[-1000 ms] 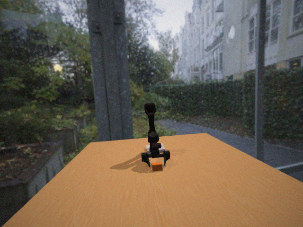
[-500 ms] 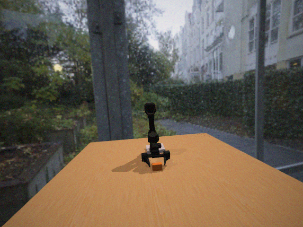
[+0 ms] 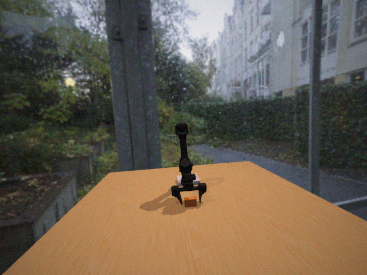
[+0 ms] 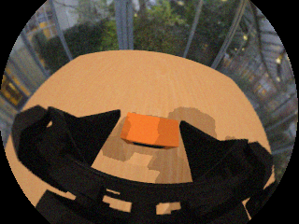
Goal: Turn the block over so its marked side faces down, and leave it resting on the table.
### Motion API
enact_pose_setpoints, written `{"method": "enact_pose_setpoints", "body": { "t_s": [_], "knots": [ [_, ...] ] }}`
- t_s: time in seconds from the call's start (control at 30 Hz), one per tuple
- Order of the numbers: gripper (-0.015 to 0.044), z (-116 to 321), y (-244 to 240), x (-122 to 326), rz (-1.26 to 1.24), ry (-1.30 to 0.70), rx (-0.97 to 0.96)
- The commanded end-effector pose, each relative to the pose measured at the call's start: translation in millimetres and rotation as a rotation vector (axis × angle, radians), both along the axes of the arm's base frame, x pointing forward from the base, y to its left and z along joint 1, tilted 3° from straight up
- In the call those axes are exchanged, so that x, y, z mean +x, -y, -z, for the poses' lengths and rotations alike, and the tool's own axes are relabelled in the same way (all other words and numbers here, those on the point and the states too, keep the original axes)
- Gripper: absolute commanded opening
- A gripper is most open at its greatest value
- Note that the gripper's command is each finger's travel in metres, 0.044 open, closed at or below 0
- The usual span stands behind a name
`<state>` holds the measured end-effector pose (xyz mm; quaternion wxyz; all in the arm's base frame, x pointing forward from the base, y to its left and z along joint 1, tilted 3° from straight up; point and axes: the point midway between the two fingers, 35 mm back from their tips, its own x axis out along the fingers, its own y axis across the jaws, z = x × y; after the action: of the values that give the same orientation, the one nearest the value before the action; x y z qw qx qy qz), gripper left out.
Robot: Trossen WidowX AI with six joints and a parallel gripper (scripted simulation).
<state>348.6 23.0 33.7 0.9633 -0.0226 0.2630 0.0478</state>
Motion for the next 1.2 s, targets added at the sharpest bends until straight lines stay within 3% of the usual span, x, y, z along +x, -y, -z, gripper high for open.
{"method": "enact_pose_setpoints", "body": {
  "t_s": [0.0,0.27,0.8,1.17],
  "knots": [
    [0.0440,-31,-1,4,0.011,-0.156,-0.012],
    [0.0440,-71,1,-33,0.009,-0.368,-0.059],
    [0.0440,-73,1,-33,0.010,-0.399,-0.062],
    [0.0440,-94,-2,-6,0.020,-0.771,-0.097]
  ]
}}
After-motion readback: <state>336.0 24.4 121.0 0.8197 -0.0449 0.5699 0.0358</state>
